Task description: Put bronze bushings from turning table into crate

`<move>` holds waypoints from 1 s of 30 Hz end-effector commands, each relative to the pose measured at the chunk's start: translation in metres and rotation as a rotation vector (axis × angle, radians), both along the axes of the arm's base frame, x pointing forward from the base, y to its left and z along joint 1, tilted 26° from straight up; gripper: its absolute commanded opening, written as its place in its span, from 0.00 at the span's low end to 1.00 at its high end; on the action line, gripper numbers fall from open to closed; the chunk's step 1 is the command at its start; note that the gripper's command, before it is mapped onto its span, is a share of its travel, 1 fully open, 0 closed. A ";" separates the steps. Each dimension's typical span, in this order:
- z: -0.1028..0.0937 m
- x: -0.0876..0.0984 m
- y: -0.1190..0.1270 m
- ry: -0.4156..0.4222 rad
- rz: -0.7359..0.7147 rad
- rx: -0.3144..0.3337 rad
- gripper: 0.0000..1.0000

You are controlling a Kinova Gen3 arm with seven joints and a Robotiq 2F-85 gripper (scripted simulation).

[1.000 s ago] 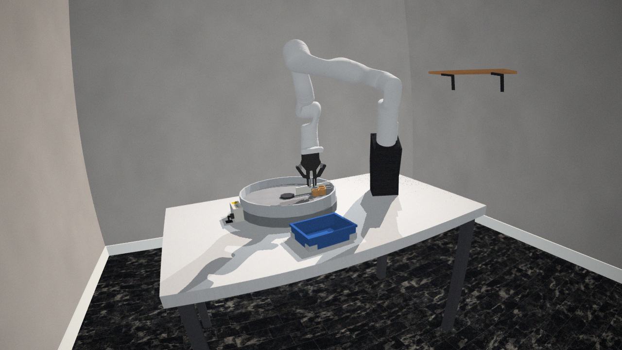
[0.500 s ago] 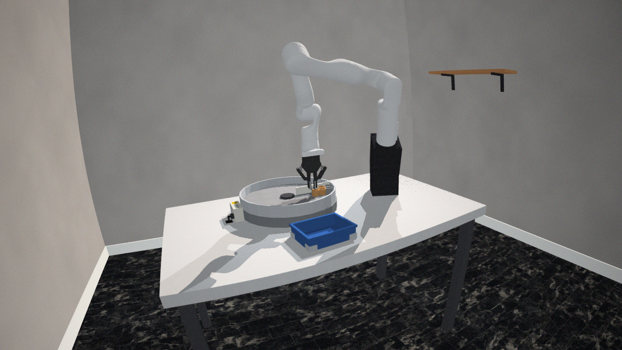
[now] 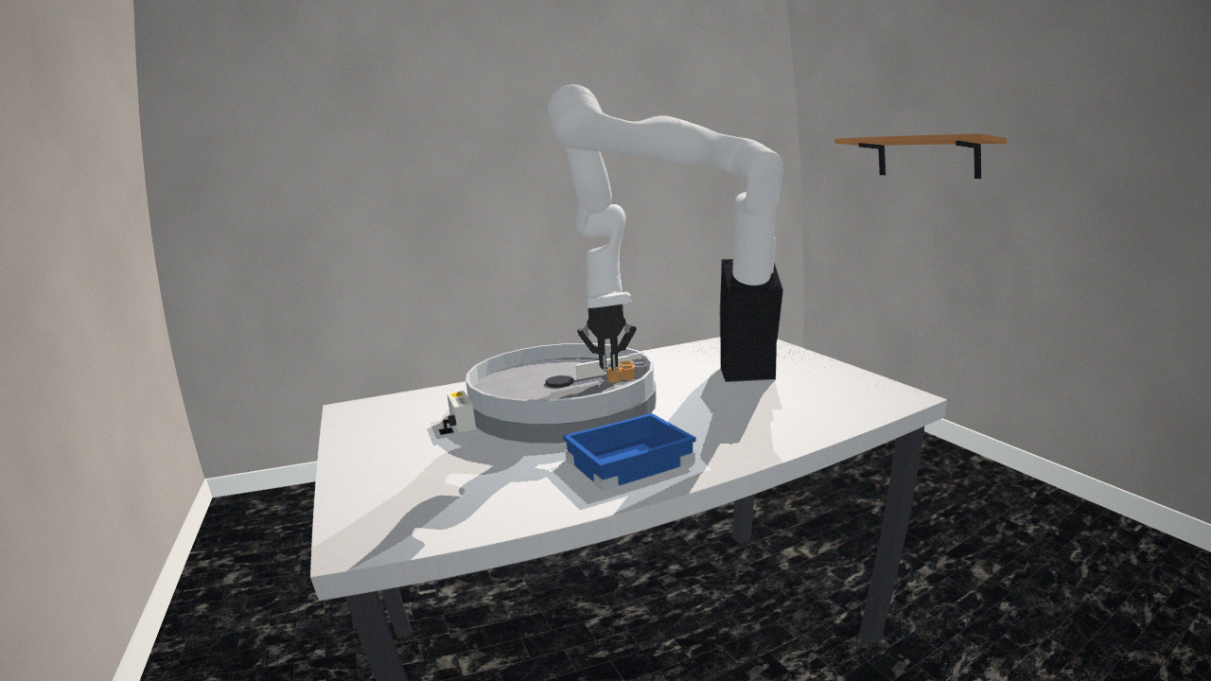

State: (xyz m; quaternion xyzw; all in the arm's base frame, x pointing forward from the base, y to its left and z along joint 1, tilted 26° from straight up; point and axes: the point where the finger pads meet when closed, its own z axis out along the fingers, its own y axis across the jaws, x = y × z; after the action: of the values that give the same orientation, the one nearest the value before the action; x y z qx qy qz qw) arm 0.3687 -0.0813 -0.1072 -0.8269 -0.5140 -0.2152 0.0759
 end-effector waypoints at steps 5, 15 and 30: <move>-0.005 0.002 0.002 -0.001 -0.001 -0.001 0.14; -0.005 0.002 0.002 -0.001 -0.001 -0.001 0.14; -0.011 0.003 0.004 0.000 -0.001 0.000 0.14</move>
State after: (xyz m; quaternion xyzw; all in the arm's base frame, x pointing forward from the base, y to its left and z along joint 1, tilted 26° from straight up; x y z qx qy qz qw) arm 0.3720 -0.0772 -0.1180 -0.8269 -0.5139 -0.2152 0.0759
